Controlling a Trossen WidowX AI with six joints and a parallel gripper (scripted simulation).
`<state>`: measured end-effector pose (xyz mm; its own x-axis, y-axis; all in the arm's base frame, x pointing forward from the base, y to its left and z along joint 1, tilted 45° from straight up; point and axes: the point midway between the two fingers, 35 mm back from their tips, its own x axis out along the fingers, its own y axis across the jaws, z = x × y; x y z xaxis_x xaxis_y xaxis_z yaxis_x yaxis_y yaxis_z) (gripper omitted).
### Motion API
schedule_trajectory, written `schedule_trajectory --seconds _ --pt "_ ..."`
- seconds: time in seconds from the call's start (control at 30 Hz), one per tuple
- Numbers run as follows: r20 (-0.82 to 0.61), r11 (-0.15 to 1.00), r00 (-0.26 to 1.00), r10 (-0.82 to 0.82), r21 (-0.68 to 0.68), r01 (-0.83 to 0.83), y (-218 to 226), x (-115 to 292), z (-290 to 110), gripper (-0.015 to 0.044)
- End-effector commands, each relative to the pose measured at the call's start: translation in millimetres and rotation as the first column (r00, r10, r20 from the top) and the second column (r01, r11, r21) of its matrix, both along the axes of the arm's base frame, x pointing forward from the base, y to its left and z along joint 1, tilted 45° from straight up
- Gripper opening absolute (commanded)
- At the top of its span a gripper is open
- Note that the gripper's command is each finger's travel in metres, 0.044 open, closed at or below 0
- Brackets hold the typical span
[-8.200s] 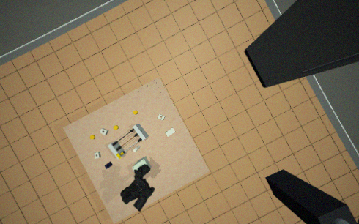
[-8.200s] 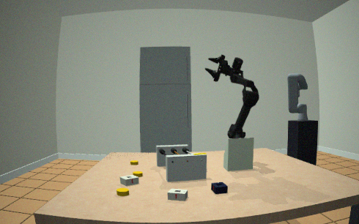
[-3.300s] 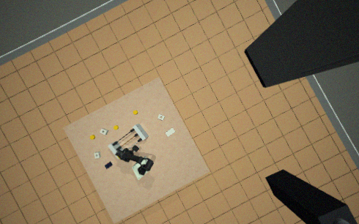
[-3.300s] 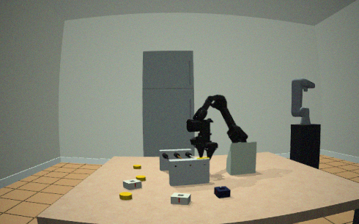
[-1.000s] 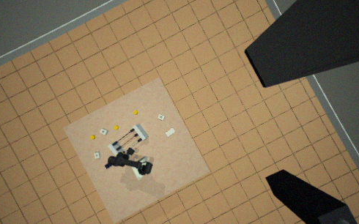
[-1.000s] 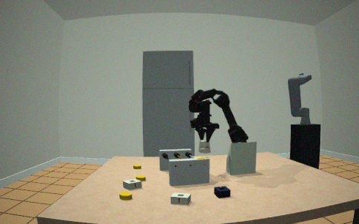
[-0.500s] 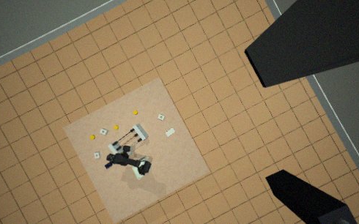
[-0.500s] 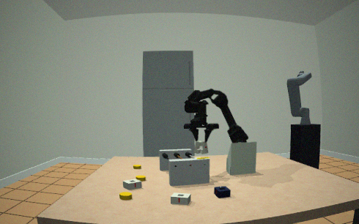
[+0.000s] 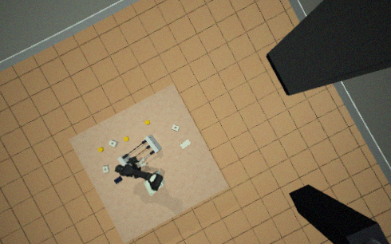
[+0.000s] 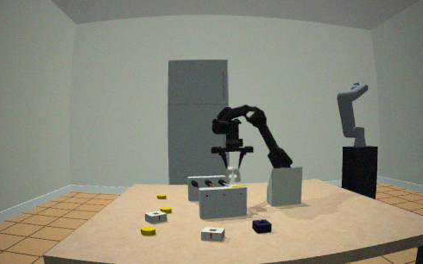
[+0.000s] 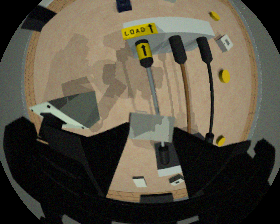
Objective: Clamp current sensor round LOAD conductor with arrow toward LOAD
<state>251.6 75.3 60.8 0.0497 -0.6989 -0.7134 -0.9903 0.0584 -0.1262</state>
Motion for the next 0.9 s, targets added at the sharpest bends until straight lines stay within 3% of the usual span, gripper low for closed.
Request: schedule_trajectory --seconds 0.0,0.23,0.87 --pt "-0.084 0.996 0.992 0.09 -0.004 -0.09 0.8 7.3 -1.8 0.0" --pt "-0.223 0.973 0.948 0.228 0.008 -0.232 0.4 15.9 -4.0 0.0" --pt "-0.226 0.972 0.946 0.232 0.009 -0.236 -16.7 18.9 -22.2 0.0"
